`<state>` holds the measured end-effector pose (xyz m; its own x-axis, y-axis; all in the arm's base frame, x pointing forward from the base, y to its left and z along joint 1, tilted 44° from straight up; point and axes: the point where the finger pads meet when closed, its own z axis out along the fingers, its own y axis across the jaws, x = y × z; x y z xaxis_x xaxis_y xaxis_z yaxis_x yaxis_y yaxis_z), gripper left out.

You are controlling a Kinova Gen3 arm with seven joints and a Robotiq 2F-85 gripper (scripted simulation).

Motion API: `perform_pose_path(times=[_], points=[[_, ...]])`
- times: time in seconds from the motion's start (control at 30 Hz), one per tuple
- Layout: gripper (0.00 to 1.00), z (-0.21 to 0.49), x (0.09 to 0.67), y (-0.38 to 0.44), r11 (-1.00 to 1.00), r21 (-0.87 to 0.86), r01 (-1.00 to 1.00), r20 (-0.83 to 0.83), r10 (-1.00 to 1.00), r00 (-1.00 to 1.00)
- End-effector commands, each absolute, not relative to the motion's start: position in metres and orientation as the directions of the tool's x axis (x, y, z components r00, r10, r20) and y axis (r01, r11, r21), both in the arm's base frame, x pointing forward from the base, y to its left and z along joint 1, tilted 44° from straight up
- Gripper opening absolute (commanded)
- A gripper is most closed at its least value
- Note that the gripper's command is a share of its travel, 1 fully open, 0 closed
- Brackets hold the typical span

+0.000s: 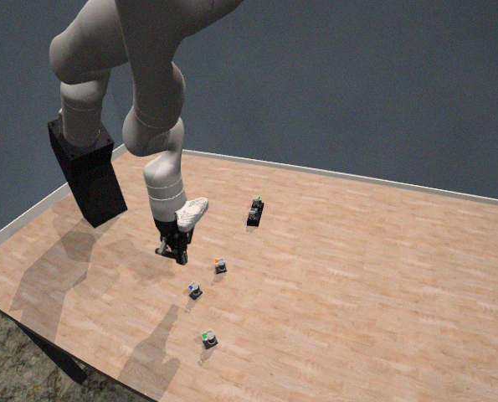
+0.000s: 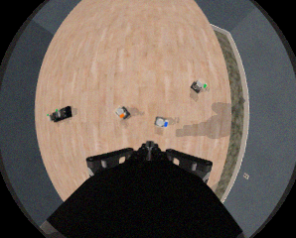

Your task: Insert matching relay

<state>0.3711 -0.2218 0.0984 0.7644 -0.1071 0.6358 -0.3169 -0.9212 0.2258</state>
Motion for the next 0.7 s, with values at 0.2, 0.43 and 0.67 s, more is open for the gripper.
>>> perform_pose_path(times=[0.2,0.43,0.67], points=[[0.0,0.094,0.396,-0.166,-0.937,0.23,-0.263,0.629,-0.064,0.775],[0.0,0.094,0.396,-0.165,-0.937,0.23,-0.263,0.629,-0.063,0.775],[0.0,0.094,0.396,-0.165,-0.937,0.23,-0.263,0.629,-0.063,0.775]])
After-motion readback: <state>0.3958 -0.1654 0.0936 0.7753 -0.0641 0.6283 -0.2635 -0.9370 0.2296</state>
